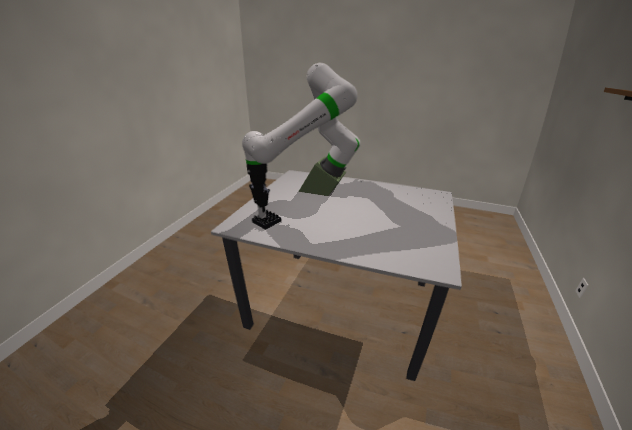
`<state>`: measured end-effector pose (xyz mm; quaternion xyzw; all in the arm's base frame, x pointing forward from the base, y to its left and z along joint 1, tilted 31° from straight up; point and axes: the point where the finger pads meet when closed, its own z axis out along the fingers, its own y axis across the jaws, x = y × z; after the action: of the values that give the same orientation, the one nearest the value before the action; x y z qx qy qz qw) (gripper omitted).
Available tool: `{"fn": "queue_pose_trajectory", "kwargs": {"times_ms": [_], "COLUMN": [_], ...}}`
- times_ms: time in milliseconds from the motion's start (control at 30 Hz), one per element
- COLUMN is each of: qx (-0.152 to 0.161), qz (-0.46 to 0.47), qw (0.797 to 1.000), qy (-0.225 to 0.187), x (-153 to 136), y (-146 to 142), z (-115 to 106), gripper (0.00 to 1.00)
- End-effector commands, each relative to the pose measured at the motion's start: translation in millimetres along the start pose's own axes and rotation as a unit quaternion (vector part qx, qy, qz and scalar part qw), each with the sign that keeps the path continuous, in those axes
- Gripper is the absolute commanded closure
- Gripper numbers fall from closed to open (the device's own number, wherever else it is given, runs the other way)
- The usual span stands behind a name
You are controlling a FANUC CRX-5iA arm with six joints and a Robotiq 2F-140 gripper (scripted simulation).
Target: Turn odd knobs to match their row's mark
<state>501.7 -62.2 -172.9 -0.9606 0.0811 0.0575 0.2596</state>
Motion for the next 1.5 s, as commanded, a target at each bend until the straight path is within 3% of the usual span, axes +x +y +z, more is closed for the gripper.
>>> {"fn": "queue_pose_trajectory", "kwargs": {"times_ms": [0,533,567,1467], "qx": [0.000,0.000,0.000,0.000], "qz": [-0.002,-0.003,-0.003,-0.003], "qw": [1.000,1.000,1.000,1.000], "qy": [0.000,0.000,0.000,0.000], "x": [0.2,0.2,0.2,0.2], "y": [0.1,0.1,0.1,0.1], "z": [-0.2,-0.2,-0.2,-8.0], "gripper": [0.95,0.95,0.88,0.88]}}
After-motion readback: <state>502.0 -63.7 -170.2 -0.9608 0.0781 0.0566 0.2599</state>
